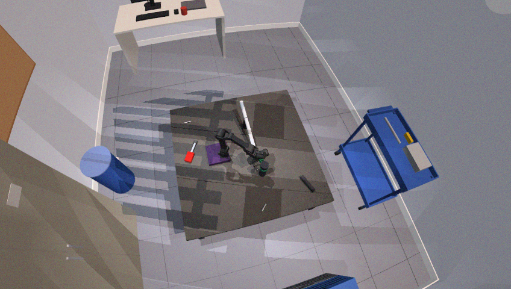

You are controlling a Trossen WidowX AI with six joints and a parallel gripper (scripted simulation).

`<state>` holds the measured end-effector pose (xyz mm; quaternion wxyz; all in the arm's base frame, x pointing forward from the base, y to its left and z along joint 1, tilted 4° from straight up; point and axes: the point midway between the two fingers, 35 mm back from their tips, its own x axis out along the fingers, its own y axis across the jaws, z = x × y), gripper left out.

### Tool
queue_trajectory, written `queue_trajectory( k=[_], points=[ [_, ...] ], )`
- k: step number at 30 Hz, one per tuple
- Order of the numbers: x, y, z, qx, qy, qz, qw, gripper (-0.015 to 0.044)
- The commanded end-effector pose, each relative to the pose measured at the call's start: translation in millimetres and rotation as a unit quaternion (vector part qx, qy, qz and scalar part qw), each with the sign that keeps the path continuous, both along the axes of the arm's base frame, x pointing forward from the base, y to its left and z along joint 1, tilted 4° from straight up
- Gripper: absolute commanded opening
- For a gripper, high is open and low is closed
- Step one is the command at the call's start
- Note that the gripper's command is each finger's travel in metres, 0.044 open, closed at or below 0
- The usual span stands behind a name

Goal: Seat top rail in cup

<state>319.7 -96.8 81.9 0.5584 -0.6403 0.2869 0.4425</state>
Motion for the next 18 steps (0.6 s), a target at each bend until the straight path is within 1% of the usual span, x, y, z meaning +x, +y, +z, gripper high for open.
queue_trajectory(
  k=[1, 2, 12, 18],
  points=[
    [0, 0, 0, 0.0, 0.0, 0.0, 1.0, 0.0],
    [0, 0, 0, 0.0, 0.0, 0.0, 1.0, 0.0],
    [0, 1, 1, 0.0, 0.0, -0.001, 1.0, 0.0263],
    [-1, 17, 17, 0.0, 0.001, -0.006, 1.0, 0.042]
  ],
)
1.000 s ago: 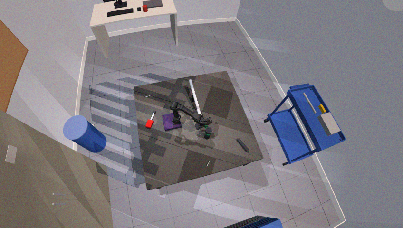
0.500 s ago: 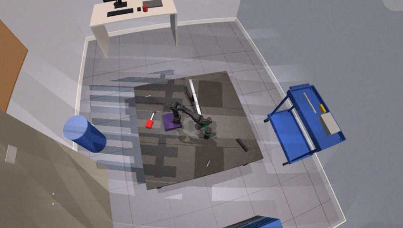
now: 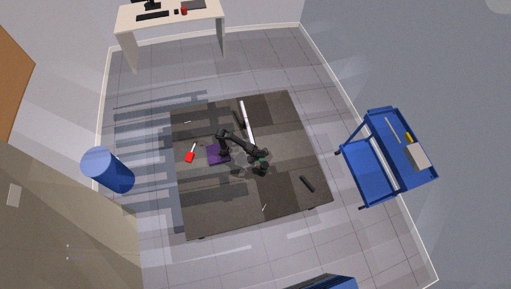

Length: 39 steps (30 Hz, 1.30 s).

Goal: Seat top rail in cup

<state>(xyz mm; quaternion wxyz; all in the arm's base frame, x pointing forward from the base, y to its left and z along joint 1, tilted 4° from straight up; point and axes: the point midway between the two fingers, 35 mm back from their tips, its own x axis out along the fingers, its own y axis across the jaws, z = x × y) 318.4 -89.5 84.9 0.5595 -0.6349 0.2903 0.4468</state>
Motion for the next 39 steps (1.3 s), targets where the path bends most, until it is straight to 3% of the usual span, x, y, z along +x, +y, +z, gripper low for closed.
queue_trajectory(
  k=[1, 12, 18, 28, 39],
  points=[
    [-1, 14, 19, -0.003, -0.006, -0.005, 1.0, 0.044],
    [-4, 31, 34, 0.002, -0.004, -0.011, 1.0, 0.044],
    [-6, 62, 59, 0.087, 0.025, -0.189, 0.978, 0.044],
    [-25, 117, 106, 0.239, 0.066, -0.496, 0.832, 0.044],
    [-43, 141, 130, 0.308, 0.085, -0.636, 0.702, 0.044]
  ],
)
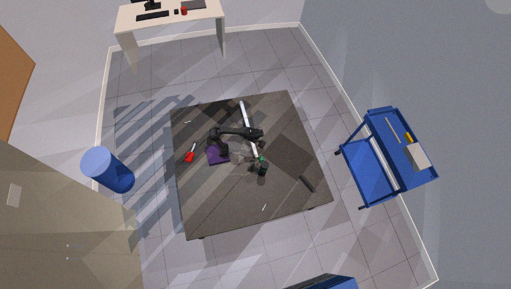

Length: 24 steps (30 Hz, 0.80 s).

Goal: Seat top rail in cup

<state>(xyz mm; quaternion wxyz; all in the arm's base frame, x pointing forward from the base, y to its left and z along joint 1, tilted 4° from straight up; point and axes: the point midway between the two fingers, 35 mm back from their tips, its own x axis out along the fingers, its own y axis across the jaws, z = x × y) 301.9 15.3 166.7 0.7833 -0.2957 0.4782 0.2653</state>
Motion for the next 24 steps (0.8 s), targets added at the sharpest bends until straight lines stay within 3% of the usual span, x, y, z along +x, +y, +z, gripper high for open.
queue_trajectory(
  k=[1, 21, 24],
  points=[
    [-27.4, 37.2, 49.3, 0.125, 0.017, -0.281, 0.951, 0.044],
    [-27.5, 37.3, 49.4, 0.126, 0.017, -0.282, 0.951, 0.044],
    [-26.3, 39.5, 43.9, 0.137, 0.036, -0.32, 0.937, 0.044]
  ],
)
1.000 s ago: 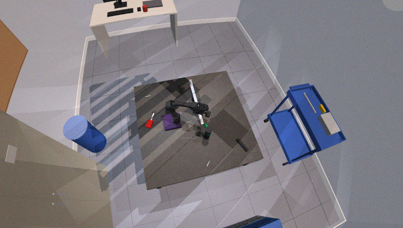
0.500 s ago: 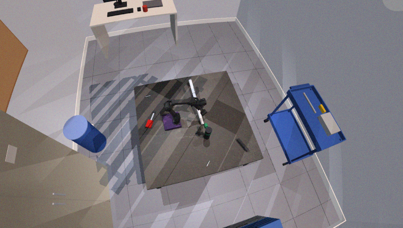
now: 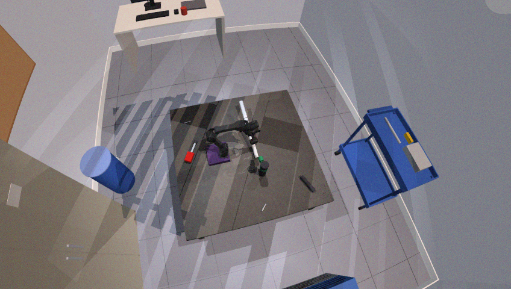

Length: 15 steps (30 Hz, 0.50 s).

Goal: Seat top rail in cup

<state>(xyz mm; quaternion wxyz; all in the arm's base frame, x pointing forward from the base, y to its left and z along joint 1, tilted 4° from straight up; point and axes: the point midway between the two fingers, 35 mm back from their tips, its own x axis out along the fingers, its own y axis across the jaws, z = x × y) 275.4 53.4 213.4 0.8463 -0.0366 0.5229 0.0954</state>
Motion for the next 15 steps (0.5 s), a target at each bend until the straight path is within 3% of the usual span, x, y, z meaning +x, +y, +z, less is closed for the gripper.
queue_trajectory(
  k=[1, 8, 15],
  points=[
    [1, 3, -6, 0.023, 0.027, -0.059, 0.998, 0.044],
    [6, 16, -42, 0.099, 0.151, -0.341, 0.923, 0.044],
    [4, 29, -80, 0.107, 0.223, -0.62, 0.744, 0.044]
  ],
)
